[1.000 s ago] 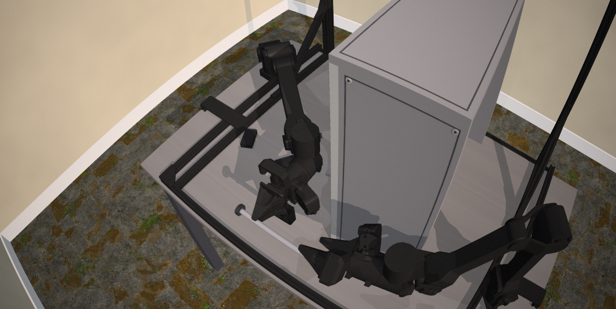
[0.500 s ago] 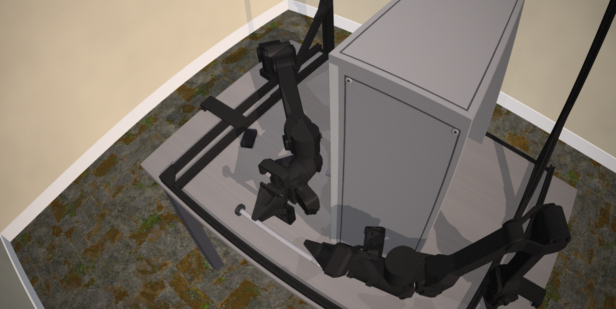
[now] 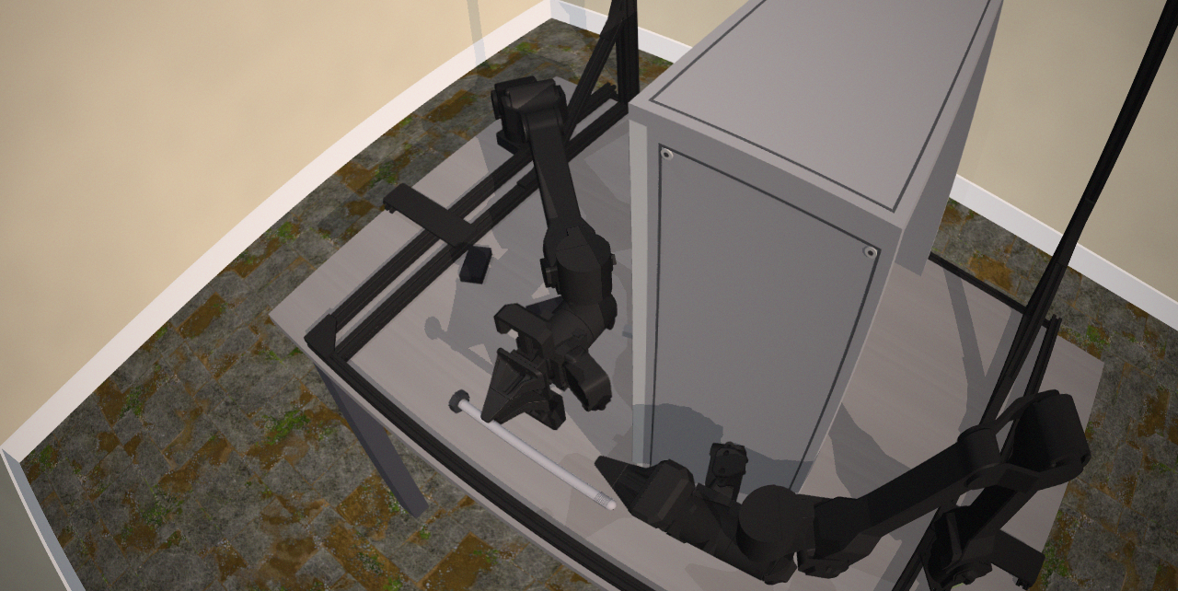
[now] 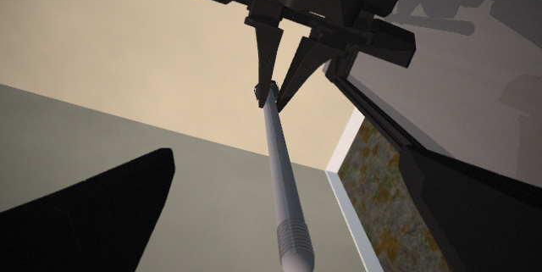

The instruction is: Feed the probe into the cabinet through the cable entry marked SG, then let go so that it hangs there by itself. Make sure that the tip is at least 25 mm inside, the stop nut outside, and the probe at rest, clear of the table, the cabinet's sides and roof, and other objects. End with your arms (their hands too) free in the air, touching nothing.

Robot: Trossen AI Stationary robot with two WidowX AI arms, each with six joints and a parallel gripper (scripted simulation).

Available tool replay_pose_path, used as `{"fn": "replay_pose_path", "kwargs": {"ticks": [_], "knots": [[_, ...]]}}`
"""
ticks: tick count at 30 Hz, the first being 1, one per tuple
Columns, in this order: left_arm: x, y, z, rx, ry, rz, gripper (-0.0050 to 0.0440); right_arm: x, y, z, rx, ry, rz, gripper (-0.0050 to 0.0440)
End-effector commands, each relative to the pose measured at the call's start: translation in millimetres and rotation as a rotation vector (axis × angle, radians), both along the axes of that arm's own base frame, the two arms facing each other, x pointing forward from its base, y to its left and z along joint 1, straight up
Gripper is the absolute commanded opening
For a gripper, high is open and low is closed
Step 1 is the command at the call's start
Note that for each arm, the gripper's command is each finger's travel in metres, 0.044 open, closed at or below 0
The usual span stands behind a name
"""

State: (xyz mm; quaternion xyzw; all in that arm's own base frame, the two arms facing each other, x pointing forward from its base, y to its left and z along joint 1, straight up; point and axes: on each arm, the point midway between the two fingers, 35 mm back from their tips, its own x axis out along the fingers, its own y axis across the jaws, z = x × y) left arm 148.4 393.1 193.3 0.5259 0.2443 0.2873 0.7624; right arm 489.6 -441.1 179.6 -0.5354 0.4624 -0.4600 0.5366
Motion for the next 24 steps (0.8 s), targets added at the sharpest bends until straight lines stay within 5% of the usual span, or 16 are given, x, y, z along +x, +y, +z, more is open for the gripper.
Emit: {"fn": "replay_pose_path", "kwargs": {"ticks": [1, 24], "knots": [[-3, -5, -5, 0.017, 0.026, -0.022, 0.044, 0, 0, 1, -0.003, -0.002, -0.004, 0.0], [-12, -13, -4, 0.169, 0.105, -0.082, 0.044, 0, 0, 1, -0.003, -0.002, -0.004, 0.0]]}}
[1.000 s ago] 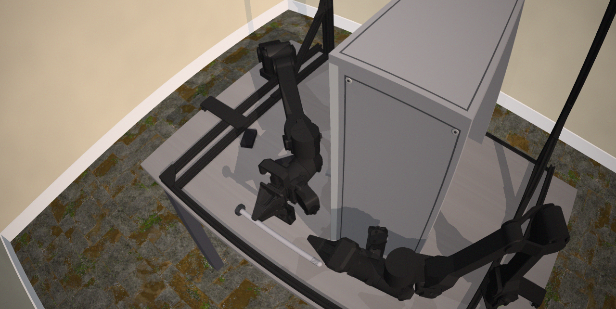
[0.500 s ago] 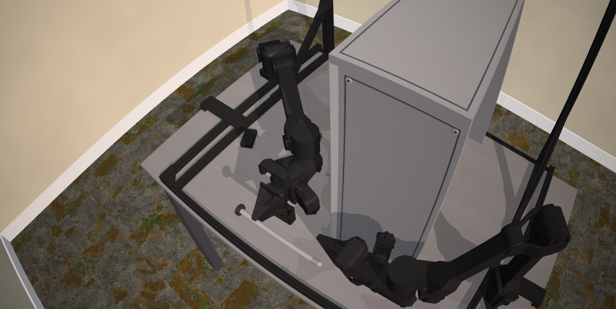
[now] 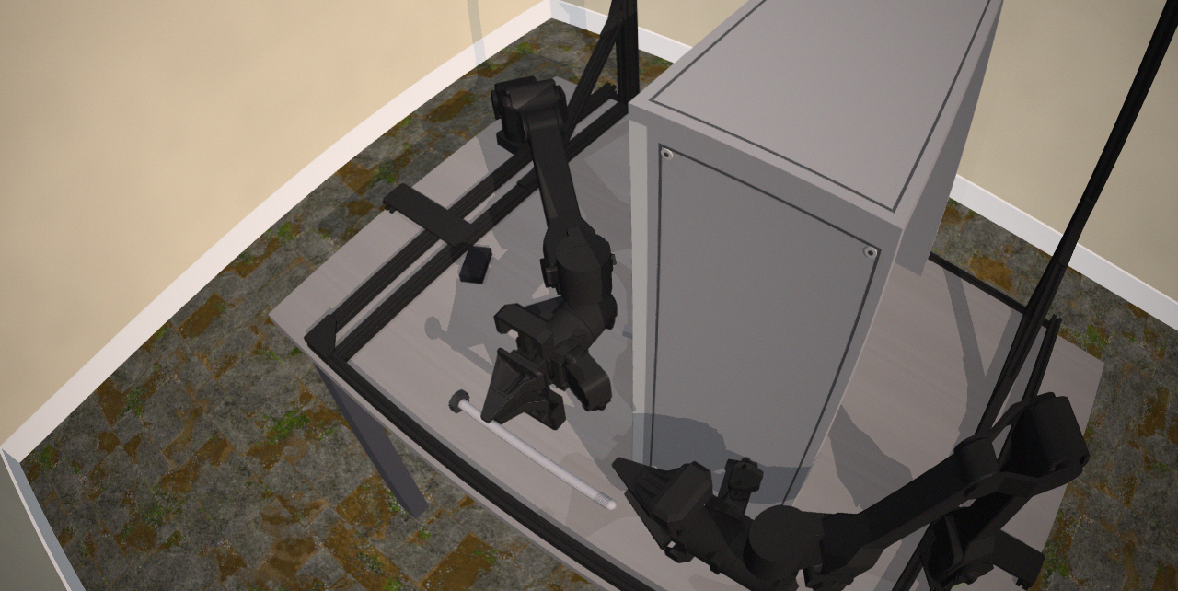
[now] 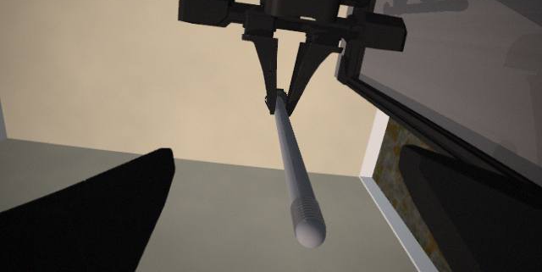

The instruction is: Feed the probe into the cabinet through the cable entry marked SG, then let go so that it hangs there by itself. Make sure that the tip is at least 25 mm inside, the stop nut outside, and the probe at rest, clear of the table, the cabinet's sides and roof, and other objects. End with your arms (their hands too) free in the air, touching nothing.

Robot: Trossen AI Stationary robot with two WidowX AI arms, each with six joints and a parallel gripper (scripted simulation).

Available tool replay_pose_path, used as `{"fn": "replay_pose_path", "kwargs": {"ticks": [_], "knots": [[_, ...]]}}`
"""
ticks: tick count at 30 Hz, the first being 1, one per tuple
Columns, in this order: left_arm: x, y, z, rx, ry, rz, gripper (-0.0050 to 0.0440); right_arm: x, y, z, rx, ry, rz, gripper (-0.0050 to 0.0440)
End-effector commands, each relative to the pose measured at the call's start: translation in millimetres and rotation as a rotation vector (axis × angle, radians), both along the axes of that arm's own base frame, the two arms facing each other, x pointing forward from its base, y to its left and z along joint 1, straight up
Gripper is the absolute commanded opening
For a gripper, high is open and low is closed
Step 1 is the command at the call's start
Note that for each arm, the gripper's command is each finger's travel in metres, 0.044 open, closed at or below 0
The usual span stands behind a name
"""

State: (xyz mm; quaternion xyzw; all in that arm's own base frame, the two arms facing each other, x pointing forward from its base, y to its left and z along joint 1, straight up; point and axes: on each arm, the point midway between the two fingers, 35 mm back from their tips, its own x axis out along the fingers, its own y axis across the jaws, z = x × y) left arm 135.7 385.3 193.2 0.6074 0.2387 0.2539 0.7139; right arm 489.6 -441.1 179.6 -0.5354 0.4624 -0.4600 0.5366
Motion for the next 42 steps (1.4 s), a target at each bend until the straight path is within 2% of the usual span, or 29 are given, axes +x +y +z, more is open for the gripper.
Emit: {"fn": "replay_pose_path", "kwargs": {"ticks": [1, 13, 29, 42], "knots": [[2, -7, -3, 0.015, 0.013, -0.018, 0.044, 0, 0, 1, -0.003, -0.002, -0.004, 0.0], [-13, -6, -12, 0.065, 0.049, -0.003, 0.044, 0, 0, 1, -0.003, -0.002, -0.004, 0.0], [-34, -11, -4, 0.099, 0.045, 0.02, 0.044, 0, 0, 1, -0.003, -0.002, -0.004, 0.0], [-42, -10, -10, 0.116, 0.06, 0.03, 0.044, 0, 0, 1, -0.003, -0.002, -0.004, 0.0]]}}
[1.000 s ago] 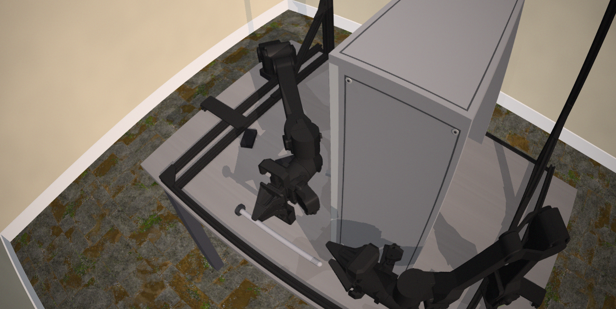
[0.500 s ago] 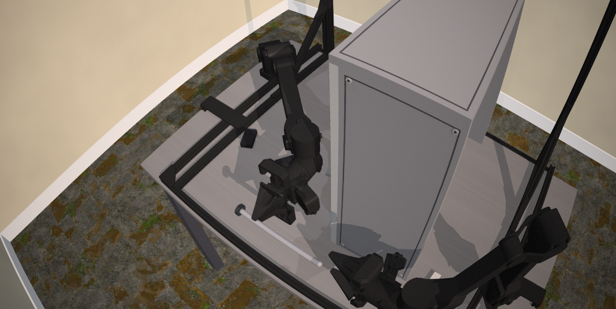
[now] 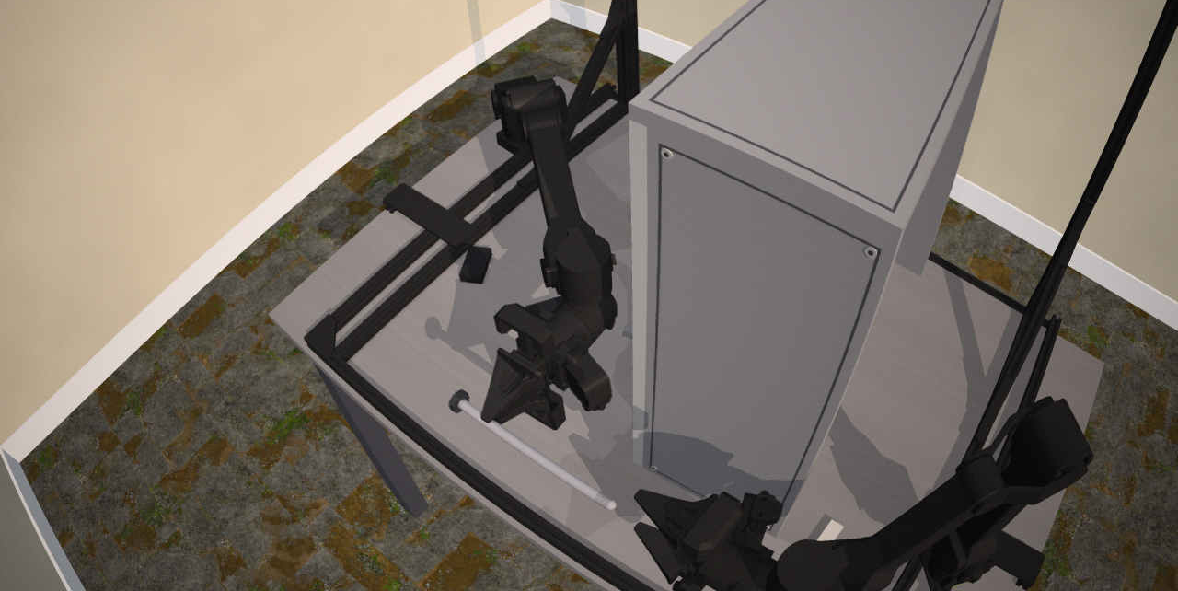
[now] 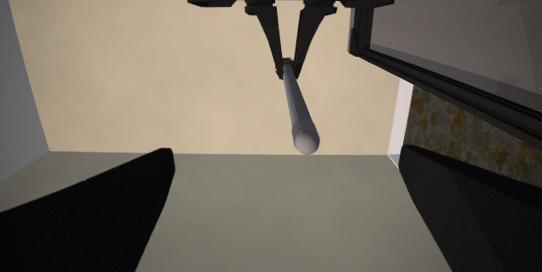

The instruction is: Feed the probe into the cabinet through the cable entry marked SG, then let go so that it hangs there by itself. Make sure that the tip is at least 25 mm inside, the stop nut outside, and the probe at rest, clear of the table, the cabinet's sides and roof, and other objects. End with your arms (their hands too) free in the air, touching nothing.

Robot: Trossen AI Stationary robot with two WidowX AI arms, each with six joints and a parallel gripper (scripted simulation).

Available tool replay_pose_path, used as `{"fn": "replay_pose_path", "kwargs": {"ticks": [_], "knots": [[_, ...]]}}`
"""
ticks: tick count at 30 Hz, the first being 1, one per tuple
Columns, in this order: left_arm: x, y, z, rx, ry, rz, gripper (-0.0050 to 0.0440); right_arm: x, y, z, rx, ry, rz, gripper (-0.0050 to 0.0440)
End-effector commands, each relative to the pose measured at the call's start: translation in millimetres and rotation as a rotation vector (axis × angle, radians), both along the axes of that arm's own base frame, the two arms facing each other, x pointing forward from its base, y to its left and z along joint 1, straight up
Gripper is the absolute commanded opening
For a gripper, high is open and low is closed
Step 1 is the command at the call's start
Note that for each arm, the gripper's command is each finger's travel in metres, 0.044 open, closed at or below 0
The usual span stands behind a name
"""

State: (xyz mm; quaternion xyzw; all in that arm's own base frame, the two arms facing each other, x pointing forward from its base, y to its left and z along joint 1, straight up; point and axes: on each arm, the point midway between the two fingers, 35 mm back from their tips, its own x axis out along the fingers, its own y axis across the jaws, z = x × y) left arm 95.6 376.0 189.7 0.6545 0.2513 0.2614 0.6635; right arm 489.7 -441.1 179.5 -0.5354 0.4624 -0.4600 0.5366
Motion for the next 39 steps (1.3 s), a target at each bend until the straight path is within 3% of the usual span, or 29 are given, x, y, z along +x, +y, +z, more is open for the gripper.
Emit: {"fn": "replay_pose_path", "kwargs": {"ticks": [1, 39], "knots": [[-2.5, -1.0, -6.4, -0.009, 0.004, 0.002, 0.044, -0.4, 0.0, 1.4, -0.003, -0.002, -0.004, 0.0], [-9.5, -0.8, -11.1, 0.007, 0.018, 0.012, 0.044, -0.4, 0.0, 1.4, -0.003, -0.002, -0.004, 0.0]]}}
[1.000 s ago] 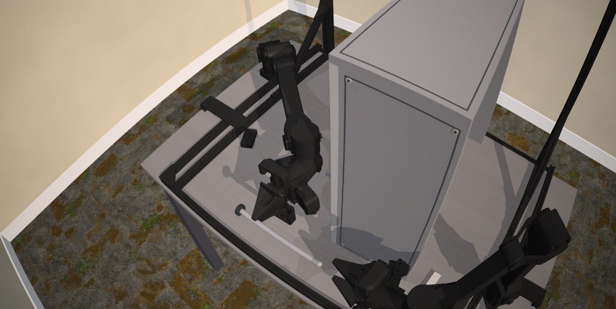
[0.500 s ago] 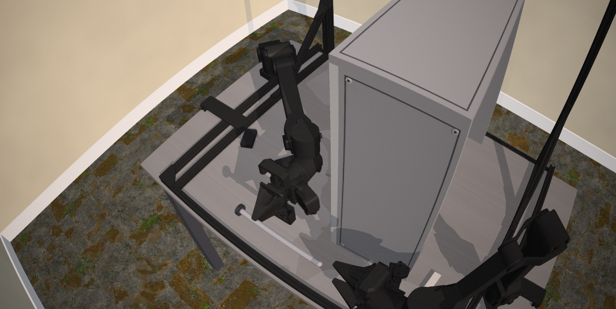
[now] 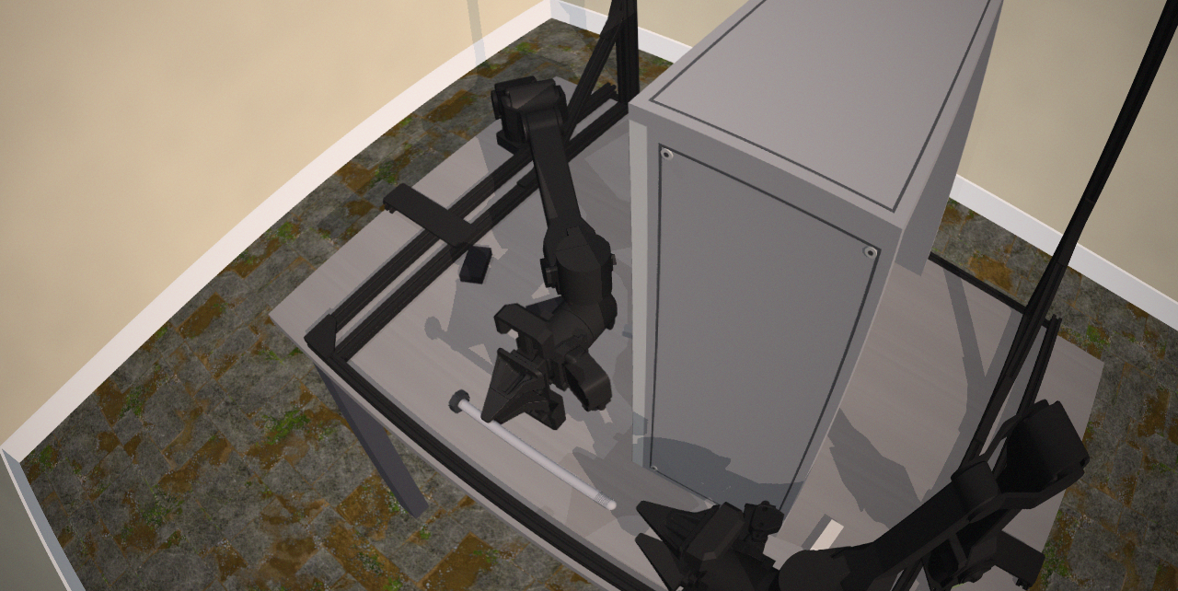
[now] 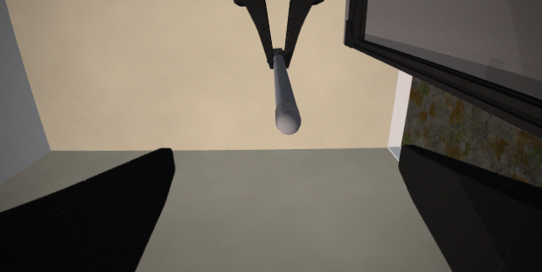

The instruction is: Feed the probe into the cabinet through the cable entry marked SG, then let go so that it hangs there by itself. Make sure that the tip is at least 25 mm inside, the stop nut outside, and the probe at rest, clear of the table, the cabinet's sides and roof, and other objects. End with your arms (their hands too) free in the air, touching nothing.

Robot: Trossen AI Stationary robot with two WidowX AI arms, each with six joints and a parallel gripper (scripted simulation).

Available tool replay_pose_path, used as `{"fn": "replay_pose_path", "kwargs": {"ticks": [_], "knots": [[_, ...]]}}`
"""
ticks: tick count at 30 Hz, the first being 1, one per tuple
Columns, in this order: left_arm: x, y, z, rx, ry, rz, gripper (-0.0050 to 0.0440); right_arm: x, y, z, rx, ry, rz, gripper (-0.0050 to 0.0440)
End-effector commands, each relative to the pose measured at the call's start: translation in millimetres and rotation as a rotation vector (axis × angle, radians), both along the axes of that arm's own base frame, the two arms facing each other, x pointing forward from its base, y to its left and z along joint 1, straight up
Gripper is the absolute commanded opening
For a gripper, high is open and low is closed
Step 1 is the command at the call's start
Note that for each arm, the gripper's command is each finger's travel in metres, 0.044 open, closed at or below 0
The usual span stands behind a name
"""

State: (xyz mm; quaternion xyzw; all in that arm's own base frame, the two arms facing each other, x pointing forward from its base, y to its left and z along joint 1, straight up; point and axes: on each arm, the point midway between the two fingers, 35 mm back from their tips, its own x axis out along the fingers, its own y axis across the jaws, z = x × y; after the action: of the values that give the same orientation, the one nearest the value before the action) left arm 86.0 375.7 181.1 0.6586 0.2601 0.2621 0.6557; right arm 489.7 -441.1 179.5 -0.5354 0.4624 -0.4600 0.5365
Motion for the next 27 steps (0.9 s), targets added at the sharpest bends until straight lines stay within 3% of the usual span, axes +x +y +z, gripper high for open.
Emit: {"fn": "replay_pose_path", "kwargs": {"ticks": [1, 27], "knots": [[0, -1, -3, -0.005, 0.001, -0.003, 0.044, 0, 0, 1, -0.003, -0.002, -0.004, 0.0], [16, 15, -3, -0.005, 0.001, -0.003, 0.044, 0, 0, 1, -0.003, -0.002, -0.004, 0.0]]}}
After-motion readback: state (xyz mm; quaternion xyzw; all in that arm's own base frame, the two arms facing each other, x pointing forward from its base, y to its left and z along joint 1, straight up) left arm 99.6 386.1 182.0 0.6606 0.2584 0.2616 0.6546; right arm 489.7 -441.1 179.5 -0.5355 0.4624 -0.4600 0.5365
